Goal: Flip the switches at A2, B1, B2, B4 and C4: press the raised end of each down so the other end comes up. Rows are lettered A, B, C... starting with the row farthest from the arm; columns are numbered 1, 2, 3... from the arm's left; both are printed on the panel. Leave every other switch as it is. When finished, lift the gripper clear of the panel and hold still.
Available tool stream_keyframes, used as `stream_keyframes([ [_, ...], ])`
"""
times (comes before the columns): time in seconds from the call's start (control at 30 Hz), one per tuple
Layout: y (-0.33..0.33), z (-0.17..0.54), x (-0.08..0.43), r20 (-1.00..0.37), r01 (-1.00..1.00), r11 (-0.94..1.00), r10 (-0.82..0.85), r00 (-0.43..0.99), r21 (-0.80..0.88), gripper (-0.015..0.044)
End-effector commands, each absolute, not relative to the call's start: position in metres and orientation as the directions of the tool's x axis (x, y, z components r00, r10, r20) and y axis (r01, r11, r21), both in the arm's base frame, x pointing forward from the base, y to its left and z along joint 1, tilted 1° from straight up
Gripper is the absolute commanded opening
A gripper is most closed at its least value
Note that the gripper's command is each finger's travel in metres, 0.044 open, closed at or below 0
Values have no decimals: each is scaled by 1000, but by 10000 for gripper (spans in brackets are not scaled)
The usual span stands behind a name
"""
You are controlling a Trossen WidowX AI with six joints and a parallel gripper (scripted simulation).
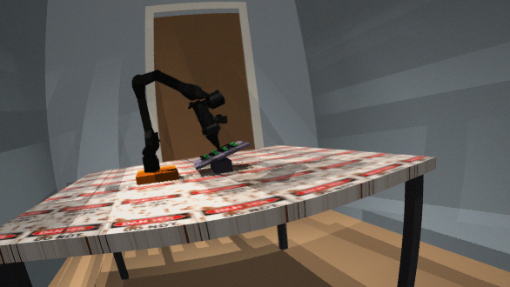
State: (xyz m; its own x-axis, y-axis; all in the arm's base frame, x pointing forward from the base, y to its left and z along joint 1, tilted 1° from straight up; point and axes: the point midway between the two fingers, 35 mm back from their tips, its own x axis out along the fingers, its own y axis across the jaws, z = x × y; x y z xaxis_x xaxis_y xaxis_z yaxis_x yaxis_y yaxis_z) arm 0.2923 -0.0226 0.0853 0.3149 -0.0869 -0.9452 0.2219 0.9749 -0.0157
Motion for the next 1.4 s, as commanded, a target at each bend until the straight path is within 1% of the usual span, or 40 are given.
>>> stream_keyframes([
  [0.0, -22, 83, 292, -947, 215, 977, -82, 311, -15, 0],
  [1.0, -22, 79, 293, -947, 215, 977, -82, 311, -15, 0],
  [1.07, -22, 91, 292, -947, 221, 975, -85, 311, -15, 0],
  [1.2, -18, 140, 276, -955, 215, 977, -77, 287, -14, 0],
  [1.37, -19, 143, 275, -955, 215, 977, -77, 285, -15, 0],
])
